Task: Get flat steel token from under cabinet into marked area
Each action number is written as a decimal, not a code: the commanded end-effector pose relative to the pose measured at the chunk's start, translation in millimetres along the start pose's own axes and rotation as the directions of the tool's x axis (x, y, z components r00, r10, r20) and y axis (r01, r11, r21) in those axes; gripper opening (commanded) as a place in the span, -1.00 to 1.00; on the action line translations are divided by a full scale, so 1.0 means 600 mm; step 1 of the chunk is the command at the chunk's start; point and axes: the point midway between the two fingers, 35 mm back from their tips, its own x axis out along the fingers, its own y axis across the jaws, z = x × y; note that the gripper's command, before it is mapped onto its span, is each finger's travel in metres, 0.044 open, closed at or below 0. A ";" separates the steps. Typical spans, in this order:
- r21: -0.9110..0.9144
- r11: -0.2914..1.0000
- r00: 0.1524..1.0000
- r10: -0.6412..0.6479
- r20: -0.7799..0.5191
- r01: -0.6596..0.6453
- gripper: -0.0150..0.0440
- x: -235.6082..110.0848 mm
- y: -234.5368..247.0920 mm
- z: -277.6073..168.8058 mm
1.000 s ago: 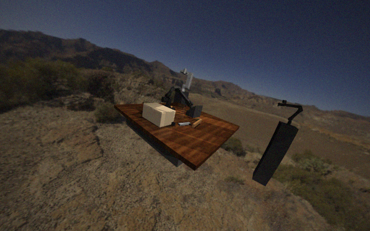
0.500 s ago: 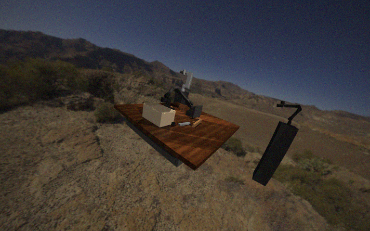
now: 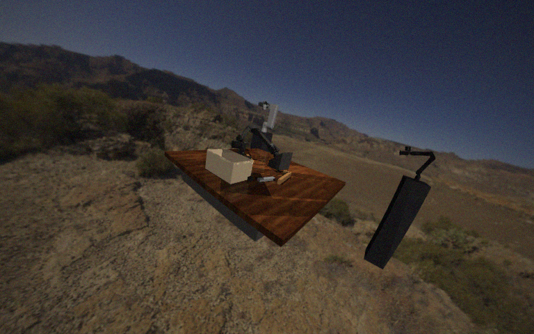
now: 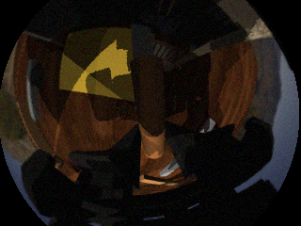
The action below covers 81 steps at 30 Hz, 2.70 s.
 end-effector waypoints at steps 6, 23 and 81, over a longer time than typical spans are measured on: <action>0.003 1.000 1.000 -0.001 0.001 0.001 -0.49 0.002 0.014 0.007; 0.003 1.000 1.000 -0.001 0.001 0.001 -0.49 0.004 0.035 0.007; 0.001 1.000 1.000 -0.001 -0.001 0.001 -0.49 0.004 0.029 -0.083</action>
